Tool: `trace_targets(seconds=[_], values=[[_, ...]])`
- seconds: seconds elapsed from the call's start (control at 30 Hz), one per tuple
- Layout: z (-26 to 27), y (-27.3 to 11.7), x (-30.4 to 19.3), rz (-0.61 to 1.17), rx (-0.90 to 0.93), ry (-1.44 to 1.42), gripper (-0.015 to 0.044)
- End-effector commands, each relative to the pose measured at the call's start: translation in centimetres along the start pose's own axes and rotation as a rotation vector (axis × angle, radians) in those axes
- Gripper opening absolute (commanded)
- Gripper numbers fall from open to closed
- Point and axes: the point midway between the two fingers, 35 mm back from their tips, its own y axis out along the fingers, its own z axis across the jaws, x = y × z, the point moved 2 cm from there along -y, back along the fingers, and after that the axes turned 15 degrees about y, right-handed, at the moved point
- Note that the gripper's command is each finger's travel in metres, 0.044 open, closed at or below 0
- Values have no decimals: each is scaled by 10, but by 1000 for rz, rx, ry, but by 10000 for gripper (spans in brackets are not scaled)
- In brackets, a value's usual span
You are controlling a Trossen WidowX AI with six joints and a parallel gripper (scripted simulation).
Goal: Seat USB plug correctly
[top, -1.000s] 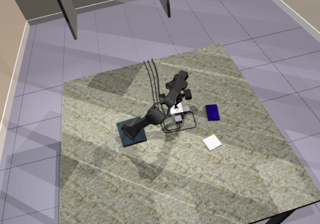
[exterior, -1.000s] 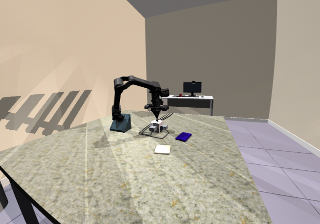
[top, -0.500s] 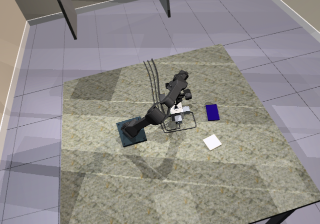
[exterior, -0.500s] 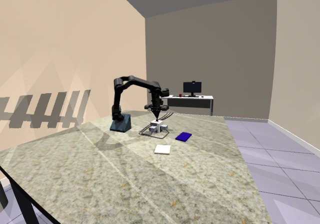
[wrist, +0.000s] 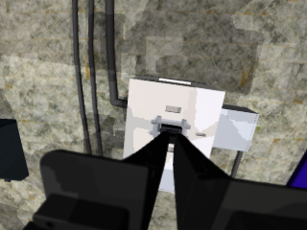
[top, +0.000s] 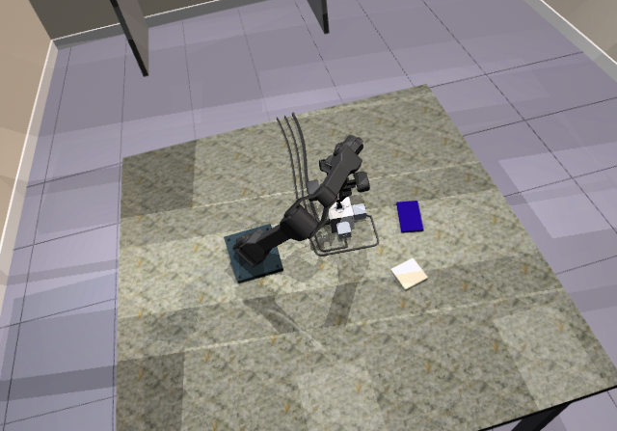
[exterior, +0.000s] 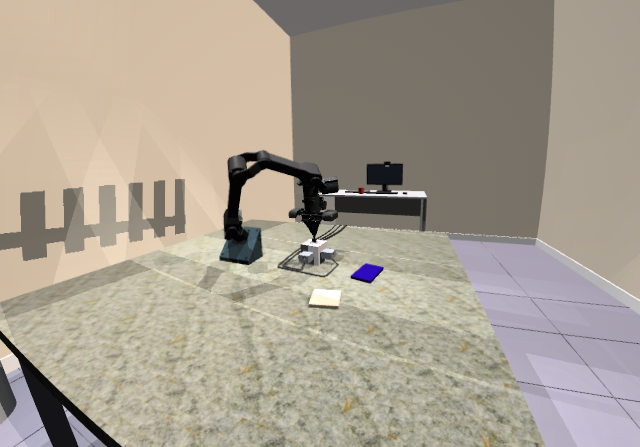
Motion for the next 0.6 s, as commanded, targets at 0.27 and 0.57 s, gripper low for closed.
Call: trace_targets(seconds=[0.27, 0.57], values=[[-1, 3, -2, 8, 0, -1, 0], [0, 0, 0, 0, -2, 0, 95]])
